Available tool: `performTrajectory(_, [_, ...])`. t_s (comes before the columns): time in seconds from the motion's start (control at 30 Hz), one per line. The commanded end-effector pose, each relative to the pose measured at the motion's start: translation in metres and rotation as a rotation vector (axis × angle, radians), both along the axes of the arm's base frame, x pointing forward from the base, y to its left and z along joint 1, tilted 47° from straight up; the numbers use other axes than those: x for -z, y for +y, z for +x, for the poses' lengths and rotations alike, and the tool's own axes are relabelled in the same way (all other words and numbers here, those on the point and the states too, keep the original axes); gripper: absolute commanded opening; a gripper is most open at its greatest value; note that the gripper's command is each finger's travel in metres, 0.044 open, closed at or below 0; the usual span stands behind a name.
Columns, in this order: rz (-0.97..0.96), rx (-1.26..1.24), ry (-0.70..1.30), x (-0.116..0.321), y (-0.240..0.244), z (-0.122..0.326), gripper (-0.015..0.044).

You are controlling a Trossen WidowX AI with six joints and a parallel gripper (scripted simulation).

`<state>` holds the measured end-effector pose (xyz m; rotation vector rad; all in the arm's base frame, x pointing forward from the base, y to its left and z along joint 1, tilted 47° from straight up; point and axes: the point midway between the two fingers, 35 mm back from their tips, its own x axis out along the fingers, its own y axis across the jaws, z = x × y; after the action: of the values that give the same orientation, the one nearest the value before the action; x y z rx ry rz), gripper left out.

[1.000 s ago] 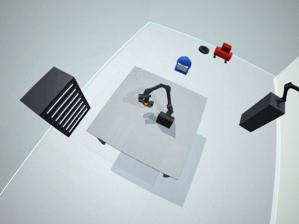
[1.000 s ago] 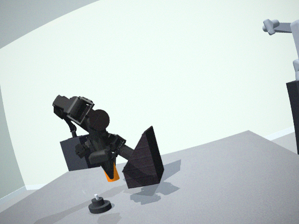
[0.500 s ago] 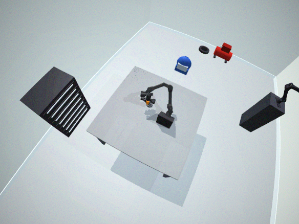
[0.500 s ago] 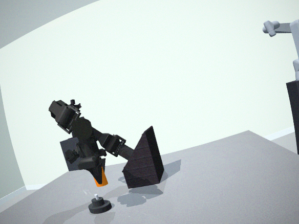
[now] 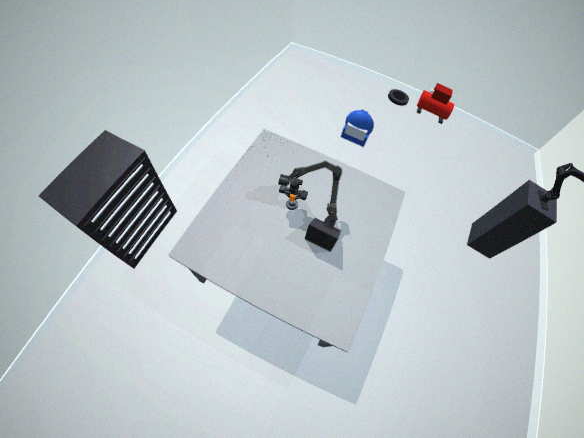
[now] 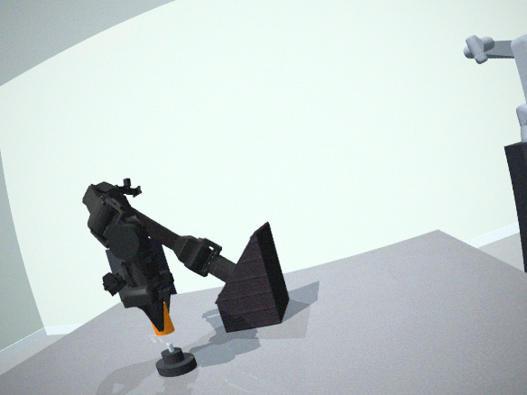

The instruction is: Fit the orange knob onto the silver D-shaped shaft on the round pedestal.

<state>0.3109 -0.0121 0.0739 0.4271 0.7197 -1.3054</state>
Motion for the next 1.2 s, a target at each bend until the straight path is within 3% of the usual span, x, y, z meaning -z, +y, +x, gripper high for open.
performTrajectory(0.0, [-0.006, -0.004, 0.002, -0.002, -0.004, -0.002, 0.0])
performTrajectory(1.17, [-0.006, 0.006, -0.008, 0.015, -0.024, 0.0, 0.0])
